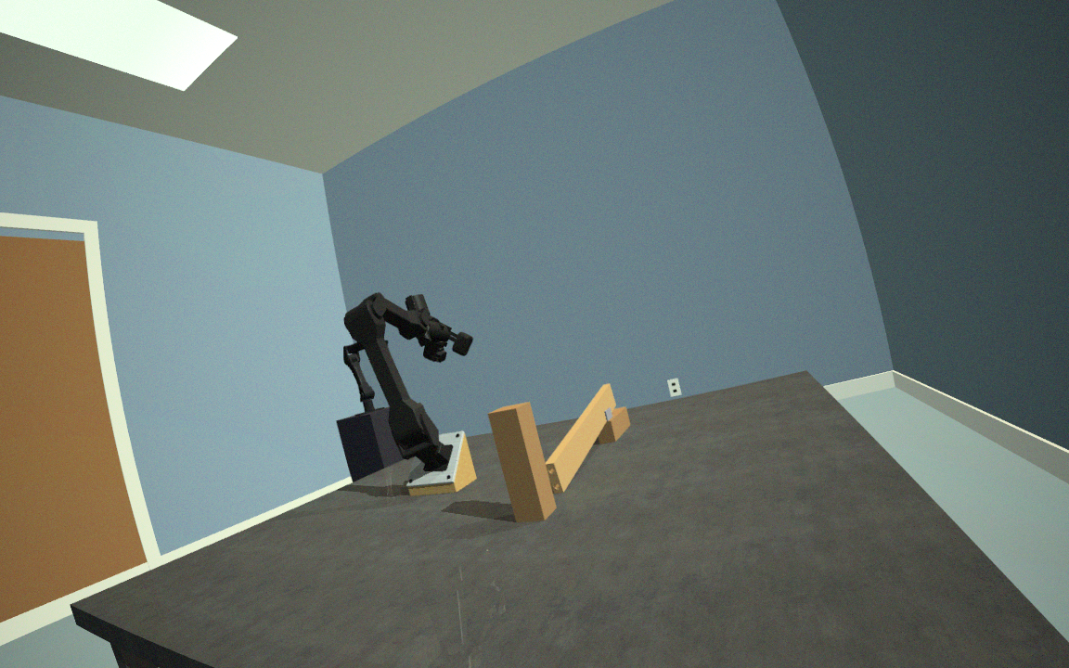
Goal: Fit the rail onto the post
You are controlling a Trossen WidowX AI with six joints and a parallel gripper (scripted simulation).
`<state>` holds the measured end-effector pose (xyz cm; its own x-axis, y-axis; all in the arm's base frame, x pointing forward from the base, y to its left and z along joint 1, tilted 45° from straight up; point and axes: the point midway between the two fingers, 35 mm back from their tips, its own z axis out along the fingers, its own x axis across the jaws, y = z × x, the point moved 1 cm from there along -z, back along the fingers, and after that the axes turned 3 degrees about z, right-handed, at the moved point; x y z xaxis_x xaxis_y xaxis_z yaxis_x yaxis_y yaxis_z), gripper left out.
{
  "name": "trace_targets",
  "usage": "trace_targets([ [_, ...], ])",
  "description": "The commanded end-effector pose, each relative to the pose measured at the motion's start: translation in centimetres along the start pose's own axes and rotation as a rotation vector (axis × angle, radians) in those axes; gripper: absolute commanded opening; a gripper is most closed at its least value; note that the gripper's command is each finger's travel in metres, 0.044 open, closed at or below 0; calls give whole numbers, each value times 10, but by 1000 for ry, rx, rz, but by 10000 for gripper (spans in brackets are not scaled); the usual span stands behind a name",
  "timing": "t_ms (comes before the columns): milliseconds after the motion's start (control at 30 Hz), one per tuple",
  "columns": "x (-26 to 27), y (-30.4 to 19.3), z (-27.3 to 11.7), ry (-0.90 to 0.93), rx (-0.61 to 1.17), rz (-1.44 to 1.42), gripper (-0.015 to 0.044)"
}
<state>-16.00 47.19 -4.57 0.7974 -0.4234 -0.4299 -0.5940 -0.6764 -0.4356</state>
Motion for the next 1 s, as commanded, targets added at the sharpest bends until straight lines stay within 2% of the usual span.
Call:
trace_targets([
  [0,49,-41,-5,125,45,186,440],
  [267,164,-113,-41,393,158,560,440],
  [467,239,-140,-78,574,238,802,440],
  [733,356,-156,-160,879,394,1211,440],
  [967,441,-136,-251,1160,545,1555,440],
])
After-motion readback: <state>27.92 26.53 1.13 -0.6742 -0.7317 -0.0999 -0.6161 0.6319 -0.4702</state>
